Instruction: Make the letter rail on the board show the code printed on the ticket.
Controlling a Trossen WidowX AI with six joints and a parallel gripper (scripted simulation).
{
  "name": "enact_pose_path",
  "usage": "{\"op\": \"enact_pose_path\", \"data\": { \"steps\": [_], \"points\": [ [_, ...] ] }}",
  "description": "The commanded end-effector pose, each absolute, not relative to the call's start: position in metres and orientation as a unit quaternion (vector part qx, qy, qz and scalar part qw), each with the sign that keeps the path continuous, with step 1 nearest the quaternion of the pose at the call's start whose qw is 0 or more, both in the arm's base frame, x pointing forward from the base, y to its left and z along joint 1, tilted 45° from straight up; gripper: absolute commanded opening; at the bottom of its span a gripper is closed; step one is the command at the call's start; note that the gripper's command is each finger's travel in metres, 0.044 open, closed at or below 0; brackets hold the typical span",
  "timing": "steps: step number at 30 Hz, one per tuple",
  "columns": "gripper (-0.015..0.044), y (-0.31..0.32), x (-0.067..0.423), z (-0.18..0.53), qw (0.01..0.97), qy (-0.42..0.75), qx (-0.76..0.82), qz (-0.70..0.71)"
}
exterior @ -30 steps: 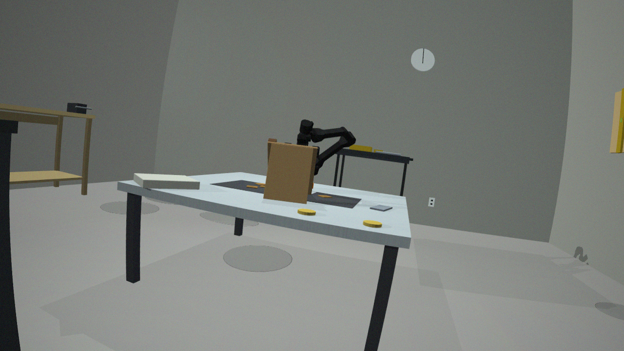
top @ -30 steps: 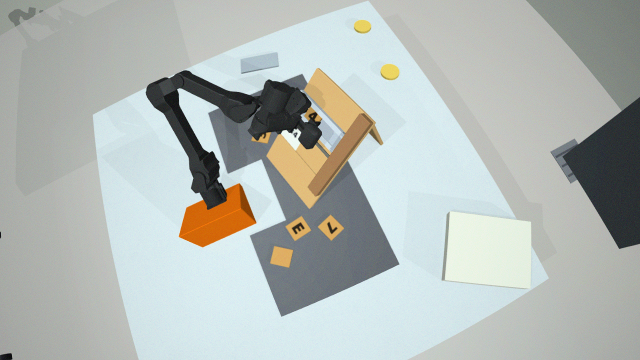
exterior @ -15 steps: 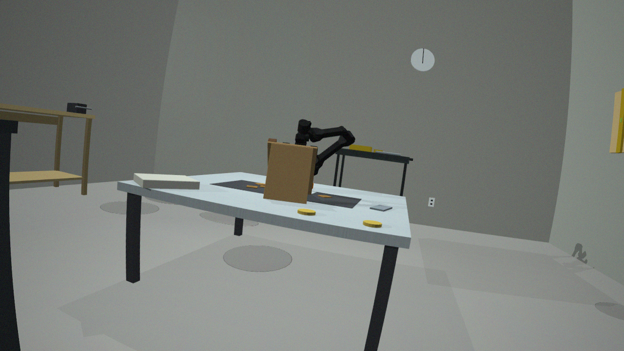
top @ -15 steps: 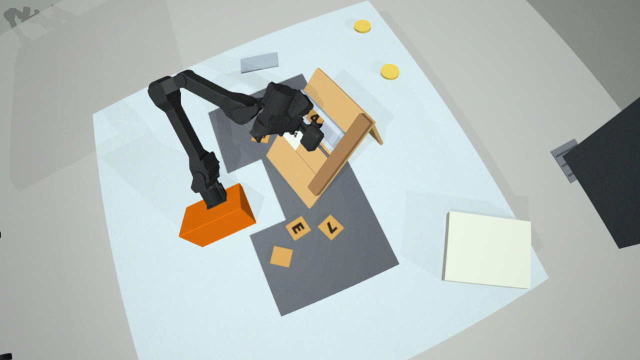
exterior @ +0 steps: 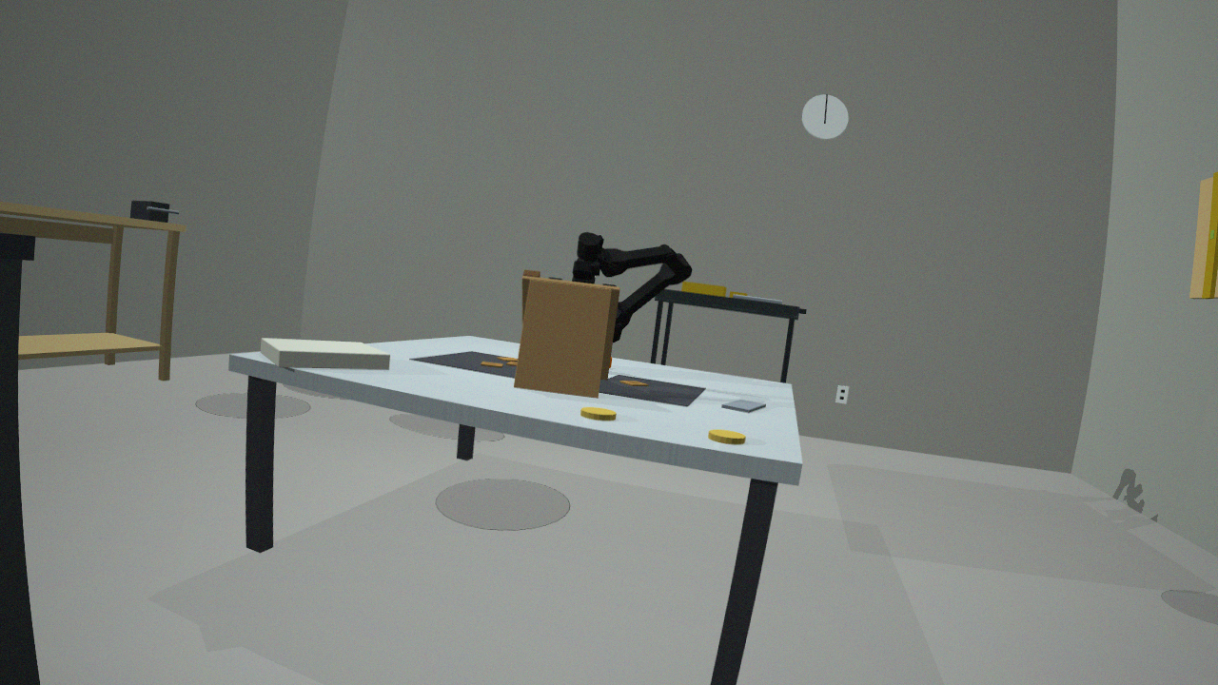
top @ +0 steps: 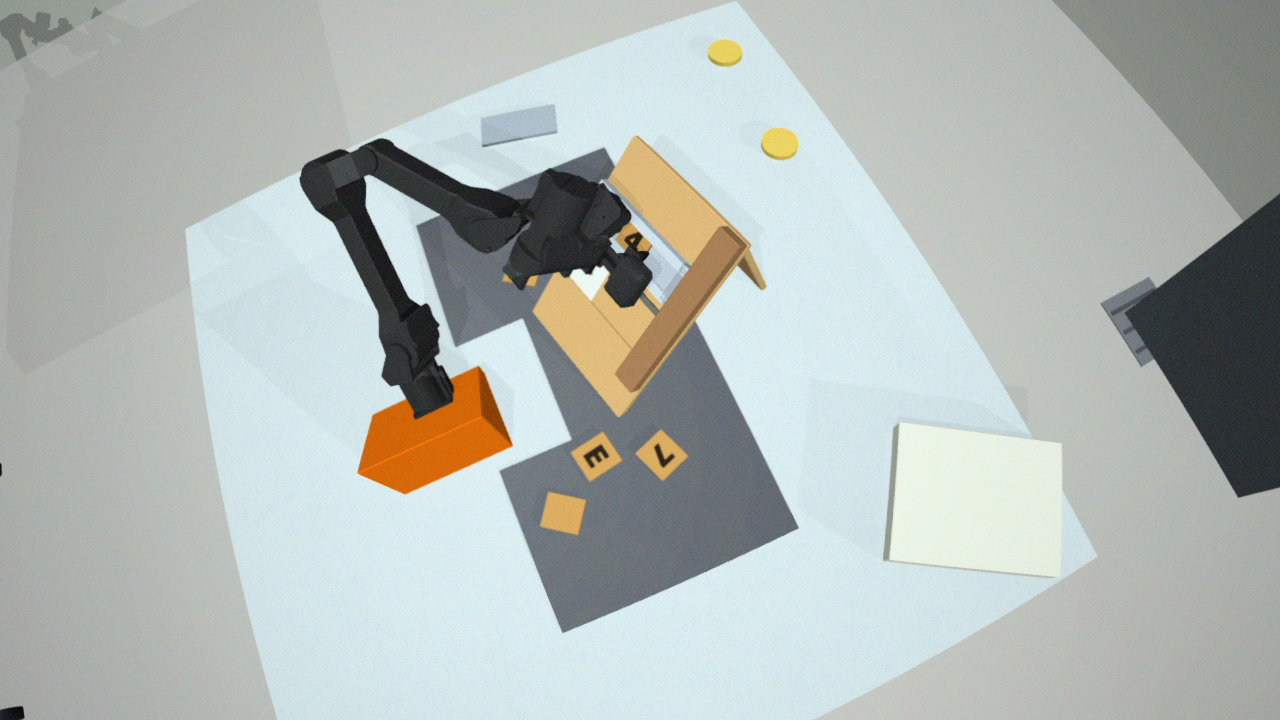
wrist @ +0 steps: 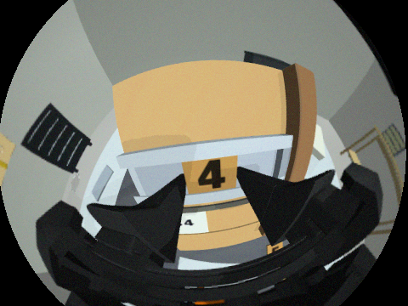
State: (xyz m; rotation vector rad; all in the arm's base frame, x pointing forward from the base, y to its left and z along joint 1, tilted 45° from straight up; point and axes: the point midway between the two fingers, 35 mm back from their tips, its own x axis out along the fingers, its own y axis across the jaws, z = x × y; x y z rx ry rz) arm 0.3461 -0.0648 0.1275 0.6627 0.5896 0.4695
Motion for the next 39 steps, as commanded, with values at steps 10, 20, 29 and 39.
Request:
{"op": "enact_pose_path", "data": {
  "steps": [10,20,29,39],
  "points": [
    [0.0,-0.07,0.348,0.123,0.877,0.281,0.316,0.228],
    [0.0,-0.074,0.349,0.119,0.877,0.281,0.316,0.228],
    [0.0,-0.078,0.35,0.115,0.877,0.281,0.316,0.228],
    [0.0,-0.082,0.352,0.111,0.877,0.281,0.316,0.228]
  ]
}}
